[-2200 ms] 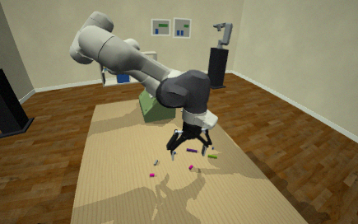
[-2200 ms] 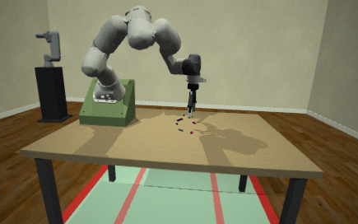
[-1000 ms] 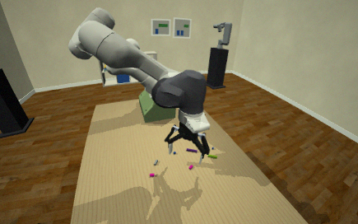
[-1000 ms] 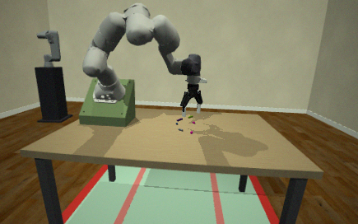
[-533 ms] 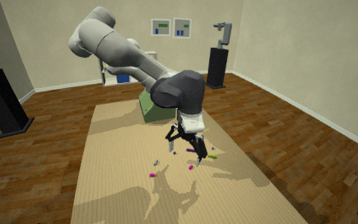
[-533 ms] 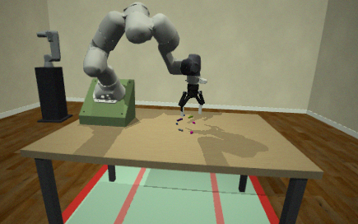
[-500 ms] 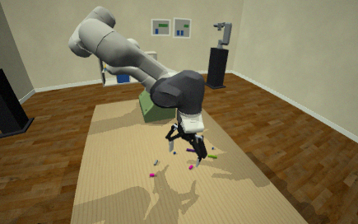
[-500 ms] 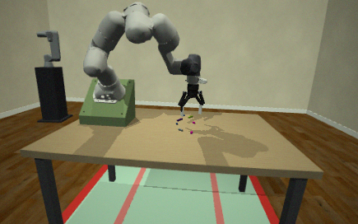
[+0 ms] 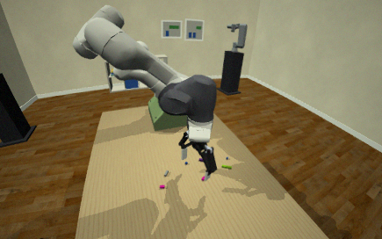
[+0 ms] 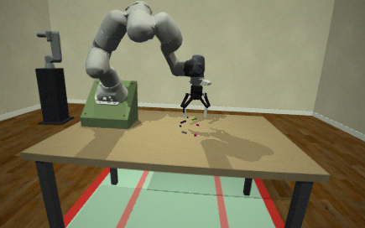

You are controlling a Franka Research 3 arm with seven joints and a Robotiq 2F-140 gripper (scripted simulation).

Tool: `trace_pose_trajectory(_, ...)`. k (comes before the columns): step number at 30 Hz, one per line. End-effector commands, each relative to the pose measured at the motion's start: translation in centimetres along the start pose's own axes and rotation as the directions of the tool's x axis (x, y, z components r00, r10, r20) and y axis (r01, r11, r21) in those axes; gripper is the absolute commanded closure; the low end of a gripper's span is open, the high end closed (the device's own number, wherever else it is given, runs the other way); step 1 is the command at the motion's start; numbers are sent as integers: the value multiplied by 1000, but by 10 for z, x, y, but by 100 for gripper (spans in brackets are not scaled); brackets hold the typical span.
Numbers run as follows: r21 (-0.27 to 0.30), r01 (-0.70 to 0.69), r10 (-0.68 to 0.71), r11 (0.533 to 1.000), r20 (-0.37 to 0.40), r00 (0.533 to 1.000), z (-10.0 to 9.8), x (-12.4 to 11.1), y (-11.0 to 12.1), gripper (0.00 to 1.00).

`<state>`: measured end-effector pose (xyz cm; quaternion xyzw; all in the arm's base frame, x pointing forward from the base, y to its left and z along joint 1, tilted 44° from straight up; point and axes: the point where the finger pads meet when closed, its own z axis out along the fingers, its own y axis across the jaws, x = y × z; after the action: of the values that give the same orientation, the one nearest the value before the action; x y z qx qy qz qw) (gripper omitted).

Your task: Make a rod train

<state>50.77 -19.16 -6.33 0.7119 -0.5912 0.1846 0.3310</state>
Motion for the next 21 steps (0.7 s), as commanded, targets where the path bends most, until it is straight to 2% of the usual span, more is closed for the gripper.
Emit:
trace_pose_trajectory(1, 13, -166, 166, 986, 0, 986, -1, -1, 0, 0)
trace_pose_trajectory(9, 12, -262, 262, 965, 2, 965, -1, 1, 1, 0)
trace_pose_trajectory(21, 11, -469, 469, 883, 5, 883, -1, 6, 3, 0)
